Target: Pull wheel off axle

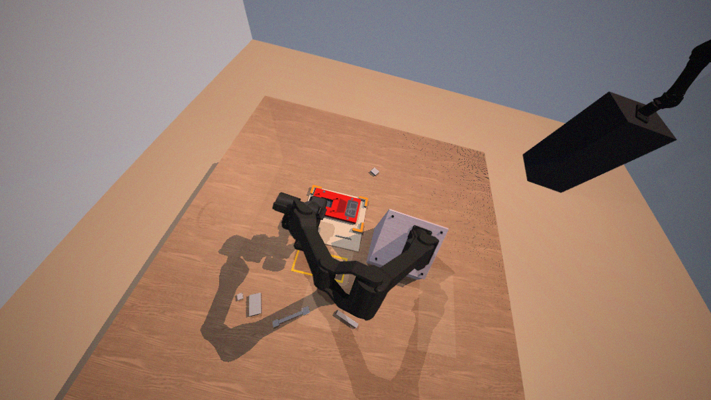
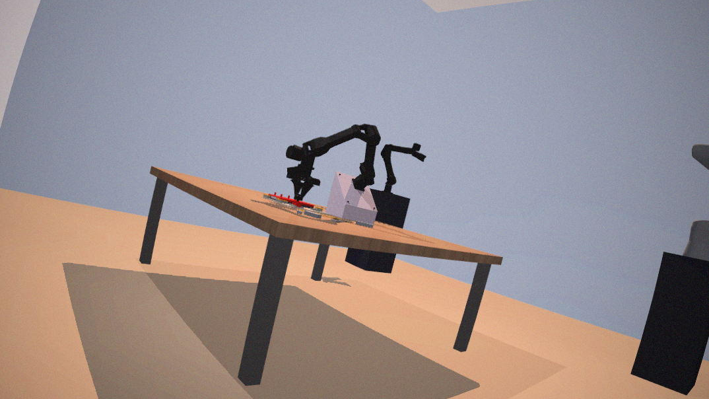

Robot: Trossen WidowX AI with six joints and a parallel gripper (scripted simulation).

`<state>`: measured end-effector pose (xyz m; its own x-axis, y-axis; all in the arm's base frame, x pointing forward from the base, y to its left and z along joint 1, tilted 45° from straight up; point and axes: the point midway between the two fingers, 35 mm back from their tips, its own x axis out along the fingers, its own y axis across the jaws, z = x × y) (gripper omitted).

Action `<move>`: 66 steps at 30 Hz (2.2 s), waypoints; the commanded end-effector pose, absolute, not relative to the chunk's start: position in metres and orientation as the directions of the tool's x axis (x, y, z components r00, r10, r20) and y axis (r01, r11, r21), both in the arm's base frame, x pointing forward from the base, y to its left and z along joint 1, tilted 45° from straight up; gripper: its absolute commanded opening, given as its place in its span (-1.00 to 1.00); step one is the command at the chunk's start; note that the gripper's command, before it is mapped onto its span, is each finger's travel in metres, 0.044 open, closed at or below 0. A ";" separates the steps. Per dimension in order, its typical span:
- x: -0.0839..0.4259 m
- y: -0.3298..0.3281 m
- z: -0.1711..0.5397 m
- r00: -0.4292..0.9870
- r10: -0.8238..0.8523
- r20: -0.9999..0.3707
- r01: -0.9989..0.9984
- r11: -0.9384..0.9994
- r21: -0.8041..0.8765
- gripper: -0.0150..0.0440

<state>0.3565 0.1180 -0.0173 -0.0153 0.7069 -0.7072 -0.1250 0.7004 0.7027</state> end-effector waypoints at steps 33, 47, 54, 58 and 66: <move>0.358 0.107 -0.007 -0.009 0.708 -0.706 -0.123 0.700 0.704 -0.49; 0.358 0.104 -0.004 -0.009 0.709 -0.705 -0.123 0.699 0.704 -0.49; 0.358 0.102 -0.002 -0.009 0.709 -0.705 -0.122 0.699 0.705 -0.49; 0.358 0.101 -0.001 -0.009 0.709 -0.705 -0.122 0.699 0.705 -0.49; 0.358 0.099 0.000 -0.009 0.710 -0.705 -0.122 0.699 0.705 -0.49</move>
